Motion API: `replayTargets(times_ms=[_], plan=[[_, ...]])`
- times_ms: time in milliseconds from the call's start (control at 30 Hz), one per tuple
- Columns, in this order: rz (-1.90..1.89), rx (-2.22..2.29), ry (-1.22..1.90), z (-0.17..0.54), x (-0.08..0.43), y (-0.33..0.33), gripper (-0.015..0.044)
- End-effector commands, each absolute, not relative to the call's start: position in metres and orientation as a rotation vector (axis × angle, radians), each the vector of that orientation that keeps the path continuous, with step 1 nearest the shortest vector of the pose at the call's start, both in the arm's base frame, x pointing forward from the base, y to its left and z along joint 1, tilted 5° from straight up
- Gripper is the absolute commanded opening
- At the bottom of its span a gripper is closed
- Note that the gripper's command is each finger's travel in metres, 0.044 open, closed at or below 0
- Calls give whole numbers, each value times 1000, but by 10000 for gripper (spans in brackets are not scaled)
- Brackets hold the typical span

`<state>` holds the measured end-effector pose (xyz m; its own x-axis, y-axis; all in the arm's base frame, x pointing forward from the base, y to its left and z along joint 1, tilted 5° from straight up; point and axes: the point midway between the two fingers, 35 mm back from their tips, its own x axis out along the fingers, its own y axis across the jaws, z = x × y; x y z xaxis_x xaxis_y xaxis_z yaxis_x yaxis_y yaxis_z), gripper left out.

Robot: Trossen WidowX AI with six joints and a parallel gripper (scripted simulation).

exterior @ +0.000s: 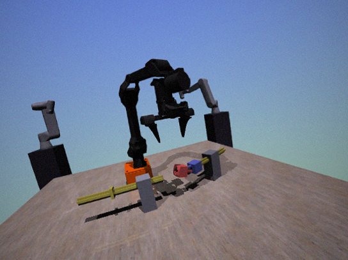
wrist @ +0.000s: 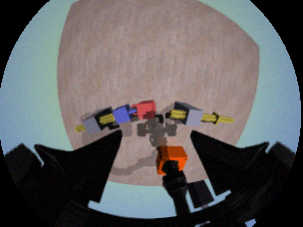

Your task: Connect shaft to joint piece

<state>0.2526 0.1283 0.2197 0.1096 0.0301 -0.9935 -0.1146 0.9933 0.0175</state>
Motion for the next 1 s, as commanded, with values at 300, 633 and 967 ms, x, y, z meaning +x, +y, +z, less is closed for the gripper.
replayTargets(times_ms=[300, 633, 967], plan=[[51, 6, 1460, 195, 266, 90, 440], [-52, 90, 1458, 186, 268, 83, 440], [-278, 278, 1431, 182, 268, 84, 440]])
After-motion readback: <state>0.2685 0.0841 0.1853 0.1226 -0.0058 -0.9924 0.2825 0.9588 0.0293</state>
